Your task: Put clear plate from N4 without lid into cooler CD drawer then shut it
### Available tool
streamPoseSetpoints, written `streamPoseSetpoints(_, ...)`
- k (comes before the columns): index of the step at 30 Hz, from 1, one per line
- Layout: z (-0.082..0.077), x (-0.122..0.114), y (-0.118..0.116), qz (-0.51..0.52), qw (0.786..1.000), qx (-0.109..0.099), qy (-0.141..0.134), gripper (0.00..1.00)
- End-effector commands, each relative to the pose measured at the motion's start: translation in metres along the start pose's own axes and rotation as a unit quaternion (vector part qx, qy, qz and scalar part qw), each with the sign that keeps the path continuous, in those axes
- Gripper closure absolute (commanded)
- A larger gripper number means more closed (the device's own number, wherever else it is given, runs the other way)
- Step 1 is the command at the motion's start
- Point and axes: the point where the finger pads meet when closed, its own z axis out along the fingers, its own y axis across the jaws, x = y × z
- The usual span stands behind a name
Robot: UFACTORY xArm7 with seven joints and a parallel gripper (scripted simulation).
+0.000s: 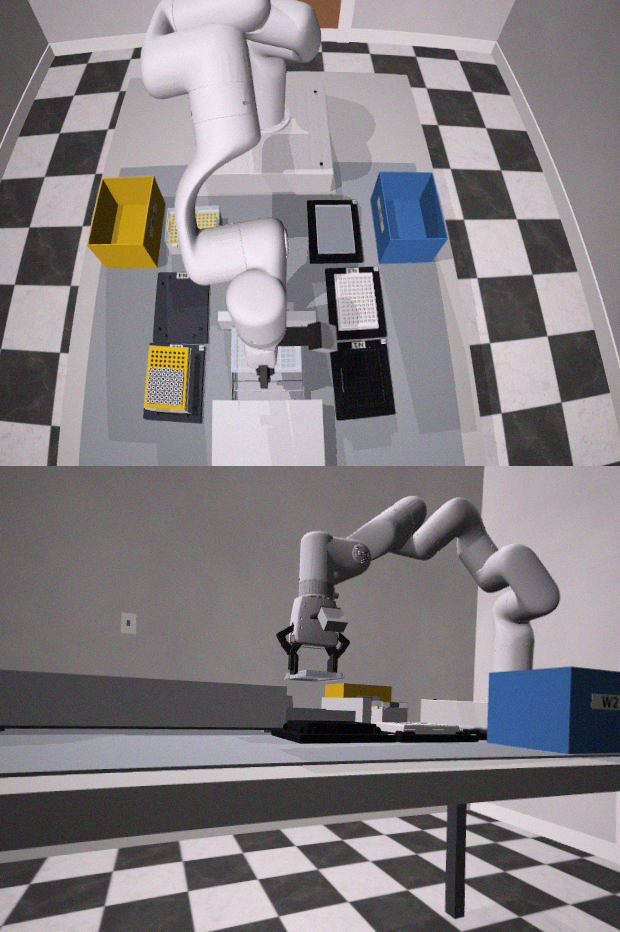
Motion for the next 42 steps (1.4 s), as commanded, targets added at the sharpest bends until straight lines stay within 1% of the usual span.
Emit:
streamPoseSetpoints(1, 0.006, 0.0, 0.002, 0.0, 1.0, -0.002, 0.0, 1.0)
streamPoseSetpoints(8, 0.018, 0.0, 0.002, 0.0, 1.0, -0.002, 0.0, 1.0)
streamPoseSetpoints(10, 0.018, 0.0, 0.002, 0.0, 1.0, -0.002, 0.0, 1.0)
streamPoseSetpoints(25, 0.043, 0.0, 0.002, 0.0, 1.0, -0.002, 0.0, 1.0)
streamPoseSetpoints(27, 0.043, 0.0, 0.002, 0.0, 1.0, -0.002, 0.0, 1.0)
streamPoseSetpoints(42, 0.068, 0.0, 0.002, 0.0, 1.0, -0.002, 0.0, 1.0)
